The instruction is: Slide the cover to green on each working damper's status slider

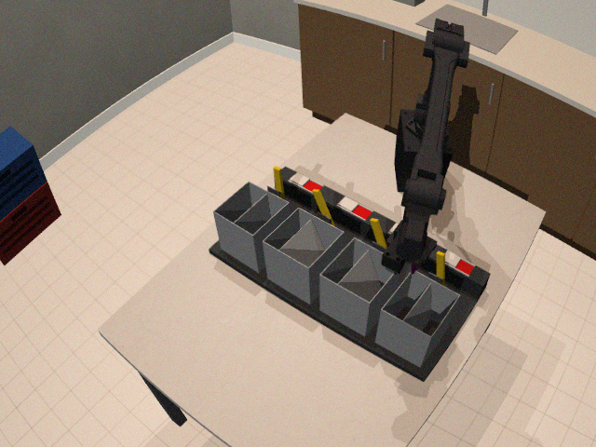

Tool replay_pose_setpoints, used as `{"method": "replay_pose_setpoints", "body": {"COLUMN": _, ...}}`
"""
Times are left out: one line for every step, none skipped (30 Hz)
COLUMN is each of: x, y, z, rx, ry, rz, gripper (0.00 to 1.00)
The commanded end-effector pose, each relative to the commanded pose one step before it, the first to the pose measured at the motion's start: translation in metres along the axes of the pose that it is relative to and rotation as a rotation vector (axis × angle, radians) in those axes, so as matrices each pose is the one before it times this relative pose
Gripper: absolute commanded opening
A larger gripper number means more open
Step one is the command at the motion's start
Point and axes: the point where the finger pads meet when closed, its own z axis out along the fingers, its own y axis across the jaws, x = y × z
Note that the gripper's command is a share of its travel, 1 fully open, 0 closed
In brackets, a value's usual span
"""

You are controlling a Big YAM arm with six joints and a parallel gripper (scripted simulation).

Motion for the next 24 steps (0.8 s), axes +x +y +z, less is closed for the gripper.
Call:
{"method": "replay_pose_setpoints", "body": {"x": -0.01975, "y": 0.03942, "z": -0.01772, "rx": -0.0177, "ry": -0.03902, "rz": 0.03846, "gripper": 0.36}}
{"method": "replay_pose_setpoints", "body": {"x": 0.00132, "y": 0.00889, "z": -0.00029, "rx": -0.00096, "ry": -0.00056, "rz": 0.00029, "gripper": 0.36}}
{"method": "replay_pose_setpoints", "body": {"x": 0.00151, "y": 0.00912, "z": -0.00034, "rx": -0.00107, "ry": -0.00063, "rz": 0.00031, "gripper": 0.36}}
{"method": "replay_pose_setpoints", "body": {"x": 0.0017, "y": 0.00925, "z": -0.00039, "rx": -0.00117, "ry": -0.00069, "rz": 0.00034, "gripper": 0.36}}
{"method": "replay_pose_setpoints", "body": {"x": 0.00107, "y": 0.00538, "z": -0.00025, "rx": -0.00072, "ry": -0.00043, "rz": 0.00021, "gripper": 0.36}}
{"method": "replay_pose_setpoints", "body": {"x": 0.00018, "y": 0.00088, "z": -0.00004, "rx": -0.00012, "ry": -0.00007, "rz": 0.00003, "gripper": 0.36}}
{"method": "replay_pose_setpoints", "body": {"x": -0.00149, "y": 0.00142, "z": -0.01231, "rx": -0.01072, "ry": -0.02008, "rz": -0.00102, "gripper": 0.36}}
{"method": "replay_pose_setpoints", "body": {"x": -0.00705, "y": -0.01066, "z": -0.00773, "rx": 0.00162, "ry": -0.01698, "rz": 0.02101, "gripper": 0.36}}
{"method": "replay_pose_setpoints", "body": {"x": -0.00014, "y": 0.00013, "z": -0.00108, "rx": -0.00095, "ry": -0.00177, "rz": -0.00009, "gripper": 0.36}}
{"method": "replay_pose_setpoints", "body": {"x": 0.00056, "y": -0.00051, "z": 0.00417, "rx": 0.00364, "ry": 0.00681, "rz": 0.00035, "gripper": 0.36}}
{"method": "replay_pose_setpoints", "body": {"x": -0.00011, "y": 0.00001, "z": 0.00084, "rx": 0.00026, "ry": 0.00049, "rz": 0.00003, "gripper": 0.36}}
{"method": "replay_pose_setpoints", "body": {"x": -0.00084, "y": 0.00053, "z": 0.0001, "rx": -0.00225, "ry": -0.00323, "rz": -0.00018, "gripper": 0.36}}
{"method": "replay_pose_setpoints", "body": {"x": 0.0, "y": 0.0, "z": 0.0, "rx": 0.0, "ry": 0.0, "rz": 0.0, "gripper": 0.36}}
{"method": "replay_pose_setpoints", "body": {"x": 0.0, "y": 0.0, "z": 0.0, "rx": 0.0, "ry": 0.0, "rz": 0.0, "gripper": 0.36}}
{"method": "replay_pose_setpoints", "body": {"x": 0.0034, "y": 0.0062, "z": 0.00025, "rx": -0.00591, "ry": 0.00353, "rz": -0.01107, "gripper": 0.36}}
{"method": "replay_pose_setpoints", "body": {"x": 0.00311, "y": 0.00558, "z": 0.00025, "rx": -0.00391, "ry": 0.00265, "rz": -0.0105, "gripper": 0.36}}
{"method": "replay_pose_setpoints", "body": {"x": 0.0, "y": 0.0, "z": 0.0, "rx": 0.0, "ry": 0.0, "rz": 0.0, "gripper": 0.36}}
{"method": "replay_pose_setpoints", "body": {"x": 0.0, "y": 0.0, "z": 0.0, "rx": 0.0, "ry": 0.0, "rz": 0.0, "gripper": 0.36}}
{"method": "replay_pose_setpoints", "body": {"x": -0.00095, "y": -0.00174, "z": -0.00009, "rx": 0.0012, "ry": -0.00082, "rz": 0.00327, "gripper": 0.36}}
{"method": "replay_pose_setpoints", "body": {"x": -0.00176, "y": -0.00322, "z": -0.00016, "rx": 0.00222, "ry": -0.00151, "rz": 0.0038, "gripper": 0.36}}
{"method": "replay_pose_setpoints", "body": {"x": -0.00107, "y": -0.00196, "z": -0.00009, "rx": 0.00135, "ry": -0.00091, "rz": 0.00296, "gripper": 0.36}}
{"method": "replay_pose_setpoints", "body": {"x": -0.00019, "y": -0.00036, "z": -0.00002, "rx": 0.00024, "ry": -0.00017, "rz": 0.00067, "gripper": 0.36}}
{"method": "replay_pose_setpoints", "body": {"x": 0.00004, "y": 0.00008, "z": 0.0, "rx": -0.00005, "ry": 0.00004, "rz": -0.00035, "gripper": 0.36}}
{"method": "replay_pose_setpoints", "body": {"x": 0.00007, "y": 0.00013, "z": 0.00001, "rx": -0.00009, "ry": 0.00006, "rz": -0.00032, "gripper": 0.36}}
